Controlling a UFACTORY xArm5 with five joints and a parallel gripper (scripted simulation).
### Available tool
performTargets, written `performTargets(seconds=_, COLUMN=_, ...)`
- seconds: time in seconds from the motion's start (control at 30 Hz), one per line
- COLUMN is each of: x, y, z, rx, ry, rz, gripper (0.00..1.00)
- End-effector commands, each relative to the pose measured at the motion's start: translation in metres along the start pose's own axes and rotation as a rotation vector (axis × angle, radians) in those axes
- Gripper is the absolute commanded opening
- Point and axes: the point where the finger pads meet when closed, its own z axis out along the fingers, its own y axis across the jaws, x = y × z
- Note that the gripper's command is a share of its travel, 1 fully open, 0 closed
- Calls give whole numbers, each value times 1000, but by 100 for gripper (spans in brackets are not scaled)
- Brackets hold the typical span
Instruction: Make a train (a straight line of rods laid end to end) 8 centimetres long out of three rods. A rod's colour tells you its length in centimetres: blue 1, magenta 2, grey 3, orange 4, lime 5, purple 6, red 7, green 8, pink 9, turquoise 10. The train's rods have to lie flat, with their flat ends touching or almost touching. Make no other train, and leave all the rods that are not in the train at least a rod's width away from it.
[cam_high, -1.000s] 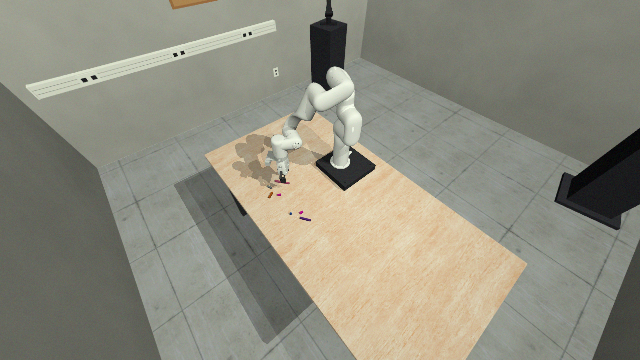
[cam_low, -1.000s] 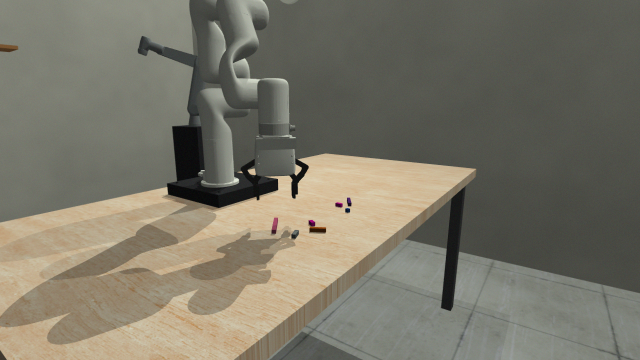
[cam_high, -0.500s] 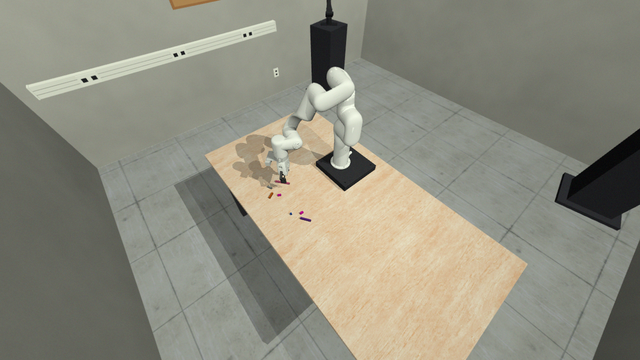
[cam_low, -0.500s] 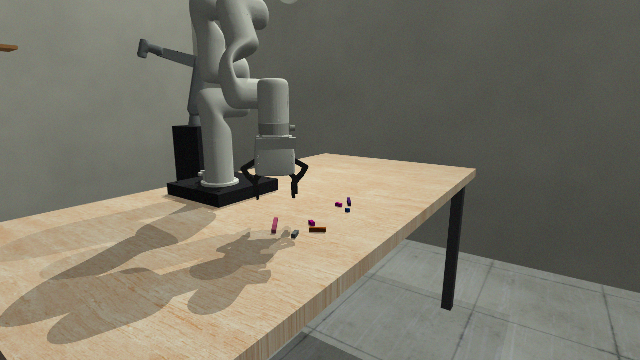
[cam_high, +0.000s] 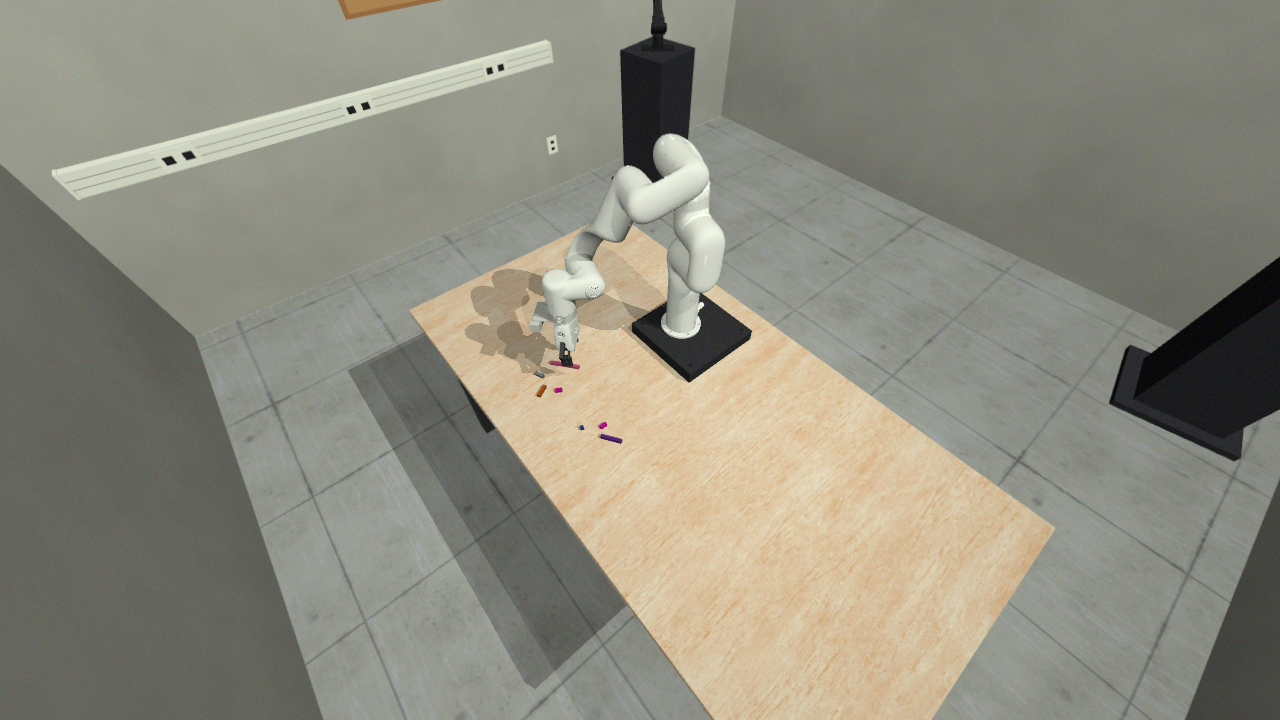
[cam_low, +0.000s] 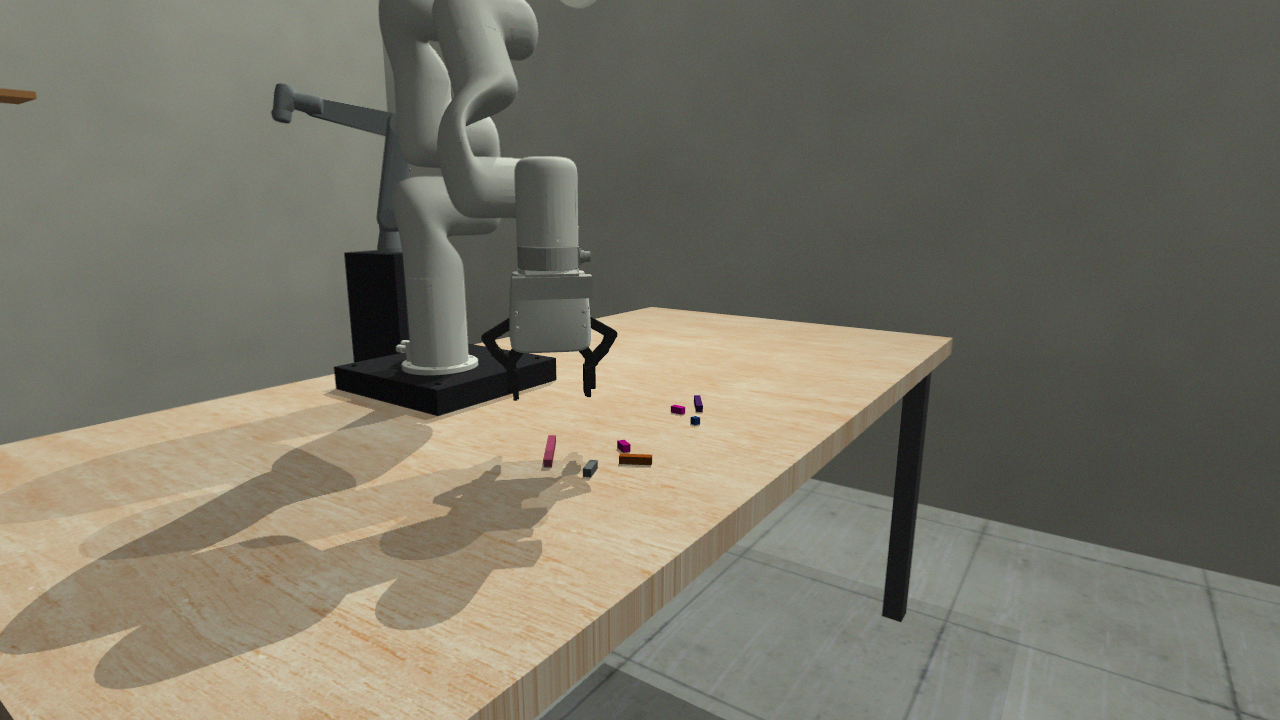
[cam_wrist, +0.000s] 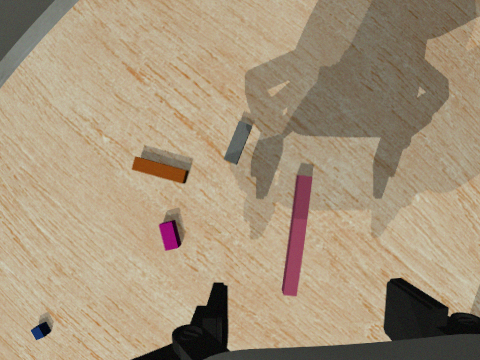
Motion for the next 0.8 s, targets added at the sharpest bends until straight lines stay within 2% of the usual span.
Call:
performTargets(seconds=0.0, x=1, y=-1, z=-1, rx=2, ry=3, rz=0, gripper=100)
performTargets(seconds=0.13, x=0, y=-3, z=-1, rx=2, ry=3, rz=-37, gripper=100)
performTargets(seconds=0.27, x=-4, y=-16, z=-1, rx=1, ry=3, rz=-202, gripper=100)
performTargets(seconds=0.43, x=-7, y=-26, z=-1, rx=1, ry=3, rz=-340, gripper=100)
performTargets(seconds=0.5, x=-7, y=-26, z=-1, rx=1, ry=3, rz=-340, gripper=100)
performTargets(seconds=0.53, x=-10, y=-33, z=-1, rx=1, ry=3, rz=-427, gripper=100)
performTargets(seconds=0.77, x=-16, y=-47, z=-1, rx=0, ry=3, rz=-621, gripper=100)
